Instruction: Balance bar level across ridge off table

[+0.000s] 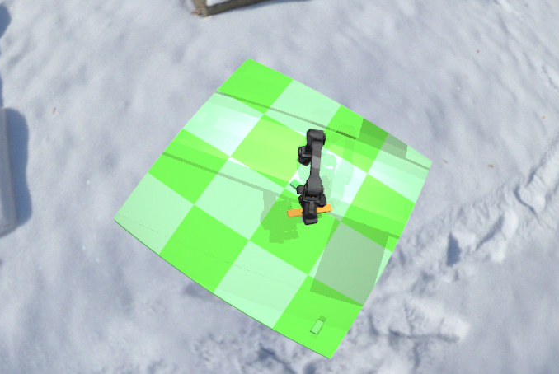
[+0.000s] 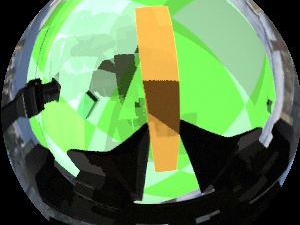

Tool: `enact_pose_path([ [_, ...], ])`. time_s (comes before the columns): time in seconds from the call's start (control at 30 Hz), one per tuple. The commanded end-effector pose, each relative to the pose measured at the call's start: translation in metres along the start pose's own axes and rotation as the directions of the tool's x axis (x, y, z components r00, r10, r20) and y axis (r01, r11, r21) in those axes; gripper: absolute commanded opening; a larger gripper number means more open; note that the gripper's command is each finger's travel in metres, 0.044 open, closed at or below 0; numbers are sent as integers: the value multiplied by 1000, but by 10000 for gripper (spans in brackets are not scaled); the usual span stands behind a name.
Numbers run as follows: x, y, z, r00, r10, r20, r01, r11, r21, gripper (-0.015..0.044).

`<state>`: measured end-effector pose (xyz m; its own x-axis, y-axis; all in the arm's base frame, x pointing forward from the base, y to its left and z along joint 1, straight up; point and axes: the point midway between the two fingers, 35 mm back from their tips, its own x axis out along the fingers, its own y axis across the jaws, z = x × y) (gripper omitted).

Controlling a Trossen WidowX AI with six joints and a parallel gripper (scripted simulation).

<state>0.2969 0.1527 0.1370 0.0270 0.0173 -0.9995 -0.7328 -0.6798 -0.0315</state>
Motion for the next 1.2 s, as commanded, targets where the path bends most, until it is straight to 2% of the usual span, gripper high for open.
enact_pose_path([
  [0.0, 7, 0, -1, 1000, 1, -3, -1, 1000, -3, 0],
  [0.27, 19, 0, -1, 1000, 1, -3, -1, 1000, -3, 0],
  [1.17, 20, 0, -1, 1000, 1, -3, -1, 1000, -3, 0],
])
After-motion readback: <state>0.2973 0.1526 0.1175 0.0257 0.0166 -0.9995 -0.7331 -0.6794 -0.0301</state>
